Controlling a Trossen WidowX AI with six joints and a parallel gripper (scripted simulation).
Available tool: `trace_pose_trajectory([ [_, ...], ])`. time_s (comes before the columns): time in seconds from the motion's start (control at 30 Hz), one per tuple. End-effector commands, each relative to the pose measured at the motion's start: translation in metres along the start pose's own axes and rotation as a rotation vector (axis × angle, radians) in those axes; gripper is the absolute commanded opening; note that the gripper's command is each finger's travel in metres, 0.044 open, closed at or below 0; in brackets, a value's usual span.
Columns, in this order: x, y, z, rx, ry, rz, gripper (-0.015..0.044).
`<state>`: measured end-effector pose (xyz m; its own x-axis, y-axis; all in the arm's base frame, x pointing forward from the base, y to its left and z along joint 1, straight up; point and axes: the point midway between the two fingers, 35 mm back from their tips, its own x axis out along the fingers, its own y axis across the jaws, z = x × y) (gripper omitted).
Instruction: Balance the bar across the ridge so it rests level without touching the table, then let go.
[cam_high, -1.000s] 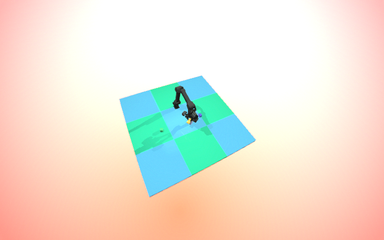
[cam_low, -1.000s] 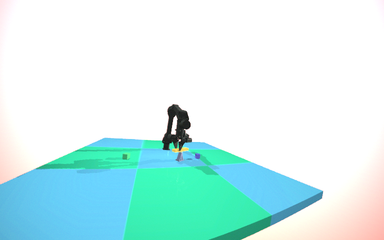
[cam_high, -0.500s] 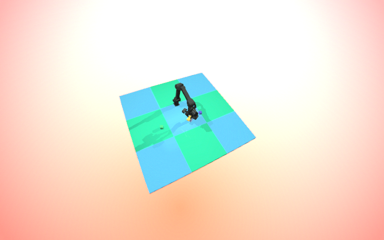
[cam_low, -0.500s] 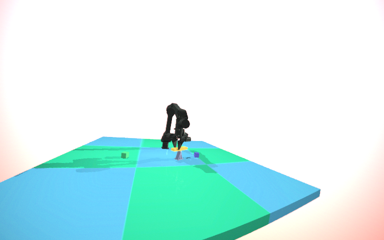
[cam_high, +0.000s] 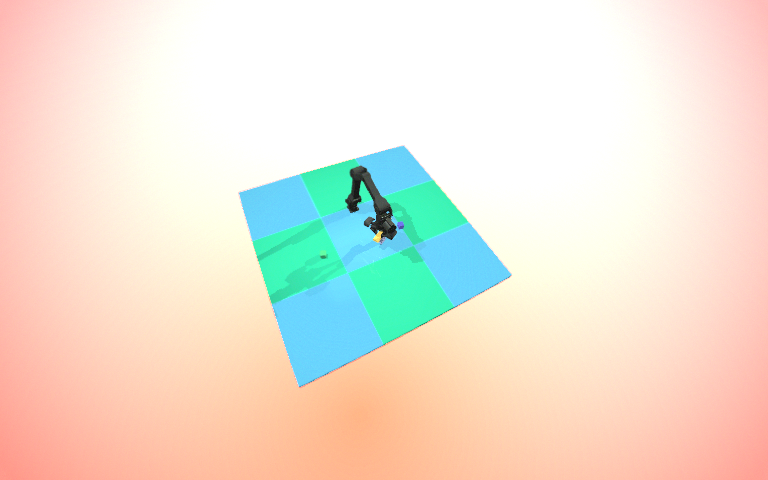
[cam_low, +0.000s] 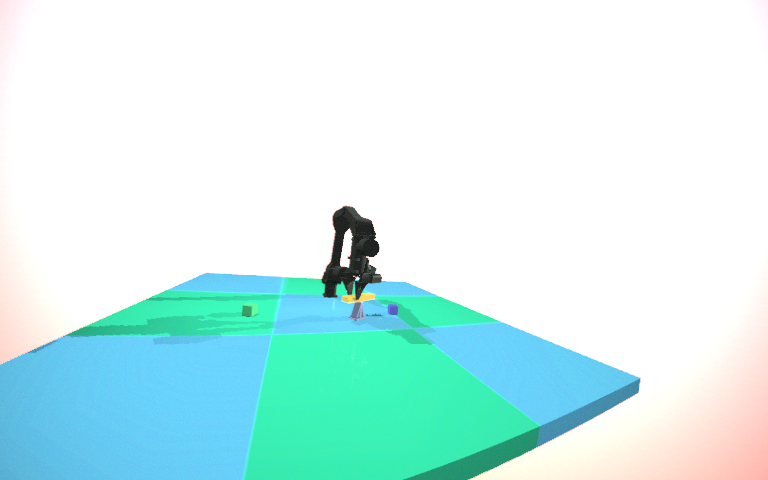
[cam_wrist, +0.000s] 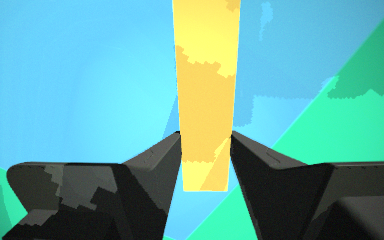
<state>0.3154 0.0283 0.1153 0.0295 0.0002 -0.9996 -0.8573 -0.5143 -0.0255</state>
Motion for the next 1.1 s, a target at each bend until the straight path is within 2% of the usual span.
trace_pose_trajectory([
  [0.0,0.0010,-0.0004,0.0003,-0.005,-0.002,-0.001,0.0000],
  [1.07,0.0037,-0.0003,0.0004,-0.005,-0.002,-0.001,0.0000],
])
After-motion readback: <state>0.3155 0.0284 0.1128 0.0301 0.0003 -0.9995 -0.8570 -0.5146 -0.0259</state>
